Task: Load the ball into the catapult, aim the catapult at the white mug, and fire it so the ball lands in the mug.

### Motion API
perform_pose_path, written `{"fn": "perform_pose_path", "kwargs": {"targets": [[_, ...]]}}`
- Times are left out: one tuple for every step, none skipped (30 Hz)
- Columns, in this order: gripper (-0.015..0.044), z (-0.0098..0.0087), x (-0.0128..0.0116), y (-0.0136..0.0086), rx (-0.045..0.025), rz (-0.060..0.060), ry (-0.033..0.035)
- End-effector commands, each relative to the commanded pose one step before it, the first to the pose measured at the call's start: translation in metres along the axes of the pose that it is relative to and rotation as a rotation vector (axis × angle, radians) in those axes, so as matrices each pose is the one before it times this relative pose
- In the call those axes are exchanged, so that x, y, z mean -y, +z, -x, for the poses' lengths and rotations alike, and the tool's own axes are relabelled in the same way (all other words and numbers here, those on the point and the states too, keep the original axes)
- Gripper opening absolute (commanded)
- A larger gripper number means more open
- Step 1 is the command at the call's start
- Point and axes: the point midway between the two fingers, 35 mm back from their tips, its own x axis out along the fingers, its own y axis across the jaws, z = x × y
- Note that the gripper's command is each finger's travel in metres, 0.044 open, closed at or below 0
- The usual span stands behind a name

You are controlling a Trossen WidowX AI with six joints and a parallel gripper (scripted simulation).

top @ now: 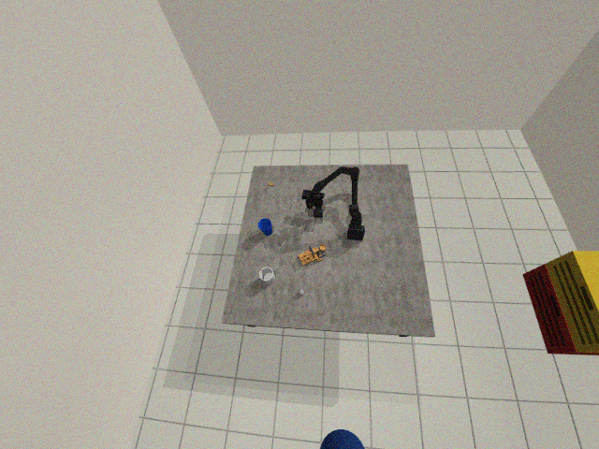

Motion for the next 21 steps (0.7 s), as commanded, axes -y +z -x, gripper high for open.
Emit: {"fn": "perform_pose_path", "kwargs": {"targets": [[0.0, 0.02917, 0.00409, 0.0018, 0.01065, -0.0117, -0.00158], [0.0, 0.00648, 0.00052, -0.00055, -0.00016, 0.0001, -0.00022], [0.0, 0.0065, 0.00057, -0.00072, -0.00018, 0.0001, -0.00041], [0.0, 0.00651, 0.00063, -0.00089, -0.00018, 0.0001, -0.00059], [0.0, 0.00651, 0.0007, -0.00106, -0.00018, 0.0001, -0.00078], [0.0, 0.00651, 0.00077, -0.00123, -0.00018, 0.0002, -0.00097], [0.0, 0.0065, 0.00084, -0.0014, -0.00017, 0.0002, -0.00116], [0.0, 0.00533, 0.00074, -0.00127, -0.00013, 0.0001, -0.0011], [0.0, 0.00319, 0.00047, -0.00081, -0.00007, 0.0001, -0.00072], [0.0, 0.00106, 0.00016, -0.00028, -0.00002, 0.0, -0.00025], [0.0, 0.0, 0.0, 0.0, 0.0, 0.0, 0.0], [0.0, 0.0, 0.0, 0.0, 0.0, 0.0, 0.0], [0.0, 0.0, 0.0, 0.0, 0.0, 0.0, 0.0], [0.0, -0.00001, -0.00043, 0.00022, -0.00025, 0.001, 0.00045], [0.0, -0.00004, -0.00129, 0.00065, -0.00074, 0.0029, 0.00134], [0.0, -0.00007, -0.00216, 0.00107, -0.00126, 0.0049, 0.00221], [0.0, -0.0001, -0.00303, 0.00148, -0.0018, 0.0068, 0.00305], [0.0, -0.00014, -0.00391, 0.00187, -0.00238, 0.0088, 0.00383], [0.0, -0.00018, -0.00475, 0.00223, -0.00299, 0.0106, 0.0045], [0.0, -0.00021, -0.00522, 0.00239, -0.0034, 0.0116, 0.00476], [0.0, -0.00024, -0.00529, 0.00237, -0.00356, 0.0116, 0.00461]]}}
